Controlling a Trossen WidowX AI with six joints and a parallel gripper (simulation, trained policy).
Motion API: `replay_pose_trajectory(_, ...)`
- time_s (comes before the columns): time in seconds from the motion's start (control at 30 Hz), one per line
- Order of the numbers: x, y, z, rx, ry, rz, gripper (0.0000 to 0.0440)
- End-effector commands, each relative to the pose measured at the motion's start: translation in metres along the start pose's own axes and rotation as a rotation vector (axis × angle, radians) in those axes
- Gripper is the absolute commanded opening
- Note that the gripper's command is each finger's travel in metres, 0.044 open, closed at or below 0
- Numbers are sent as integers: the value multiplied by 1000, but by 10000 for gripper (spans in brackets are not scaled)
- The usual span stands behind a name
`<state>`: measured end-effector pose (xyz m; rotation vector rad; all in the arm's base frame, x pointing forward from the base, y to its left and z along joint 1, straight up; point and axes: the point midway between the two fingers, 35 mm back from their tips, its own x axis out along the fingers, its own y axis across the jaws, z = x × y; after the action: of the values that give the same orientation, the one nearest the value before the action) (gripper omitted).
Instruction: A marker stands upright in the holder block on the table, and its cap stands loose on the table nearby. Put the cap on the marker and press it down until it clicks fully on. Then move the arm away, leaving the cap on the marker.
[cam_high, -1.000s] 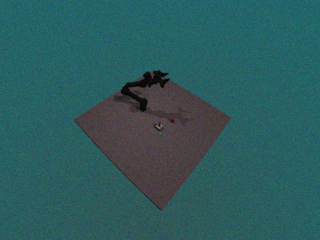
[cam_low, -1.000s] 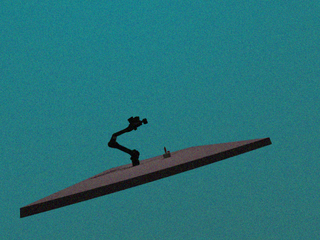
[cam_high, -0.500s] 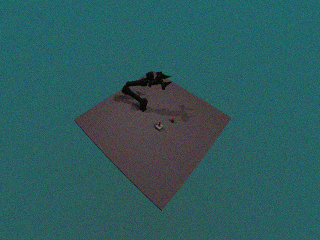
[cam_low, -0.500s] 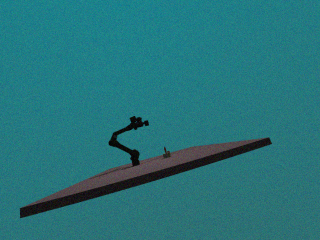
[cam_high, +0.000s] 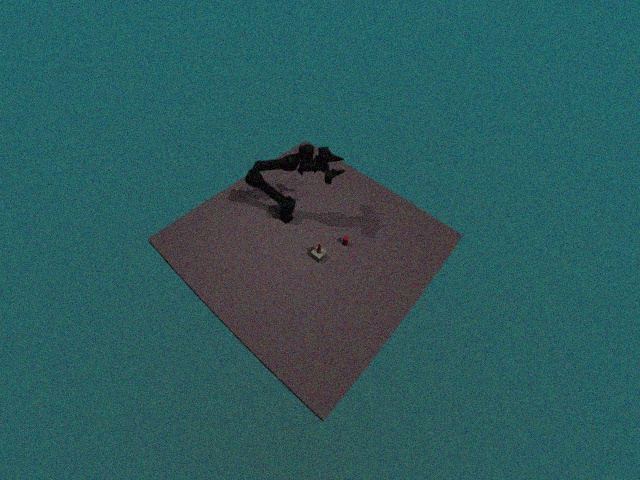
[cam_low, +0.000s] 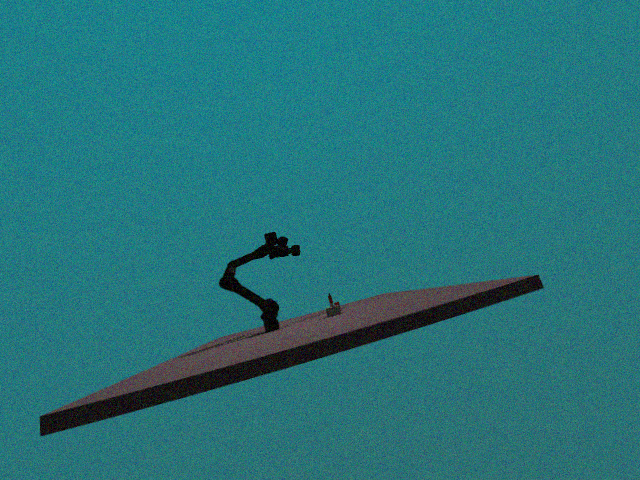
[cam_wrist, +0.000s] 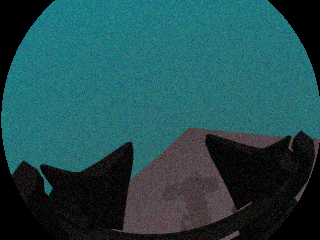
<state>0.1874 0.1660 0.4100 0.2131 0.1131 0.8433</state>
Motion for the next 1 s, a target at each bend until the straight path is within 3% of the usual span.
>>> replay_pose_trajectory(0.0,4,-2,-6,18,46,-4,337)
replay_pose_trajectory(0.97,21,-24,-63,134,420,-70,338)
